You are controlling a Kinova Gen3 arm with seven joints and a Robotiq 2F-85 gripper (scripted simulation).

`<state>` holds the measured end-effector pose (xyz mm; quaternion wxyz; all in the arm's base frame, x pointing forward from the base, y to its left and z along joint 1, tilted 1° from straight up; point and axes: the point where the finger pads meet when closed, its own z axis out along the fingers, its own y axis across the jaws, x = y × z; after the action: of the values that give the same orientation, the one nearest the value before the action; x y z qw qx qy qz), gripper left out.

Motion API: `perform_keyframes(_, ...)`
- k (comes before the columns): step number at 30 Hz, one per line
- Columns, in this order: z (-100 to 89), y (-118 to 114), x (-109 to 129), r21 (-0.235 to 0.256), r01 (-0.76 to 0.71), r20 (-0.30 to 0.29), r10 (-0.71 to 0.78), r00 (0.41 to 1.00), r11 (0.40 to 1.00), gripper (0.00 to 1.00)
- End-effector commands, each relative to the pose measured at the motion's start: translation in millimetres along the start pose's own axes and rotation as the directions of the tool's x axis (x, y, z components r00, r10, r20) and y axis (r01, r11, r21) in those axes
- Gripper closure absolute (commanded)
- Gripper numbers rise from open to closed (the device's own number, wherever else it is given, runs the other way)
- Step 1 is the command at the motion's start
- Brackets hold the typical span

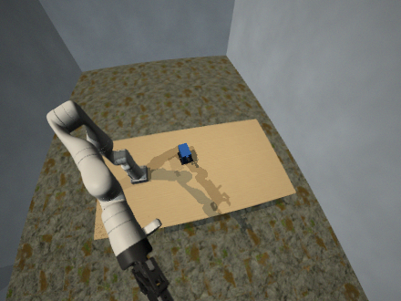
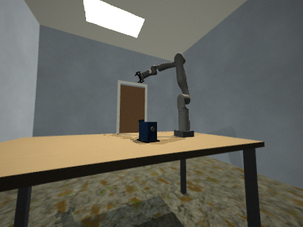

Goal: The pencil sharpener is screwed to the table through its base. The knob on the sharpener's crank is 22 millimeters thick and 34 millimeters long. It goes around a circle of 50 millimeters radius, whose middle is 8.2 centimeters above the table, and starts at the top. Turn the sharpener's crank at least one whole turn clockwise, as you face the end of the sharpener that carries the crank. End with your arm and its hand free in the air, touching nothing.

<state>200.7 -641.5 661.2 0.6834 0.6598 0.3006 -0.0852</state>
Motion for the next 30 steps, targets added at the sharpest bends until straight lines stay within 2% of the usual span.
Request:
perform_keyframes(1,1.4,3,10,0.003,0.0,-0.018,0.0,1.0,1.0,0.0)
perform_keyframes(17,1.4,3,10,0.003,0.0,-0.018,0.0,1.0,1.0,0.0)
perform_keyframes(18,3.5,1,48,0.021,-0.004,-0.087,0.006,0.996,1.0,0.0)
perform_keyframes(30,3.5,1,48,0.021,-0.004,-0.087,0.006,0.996,1.0,0.0)
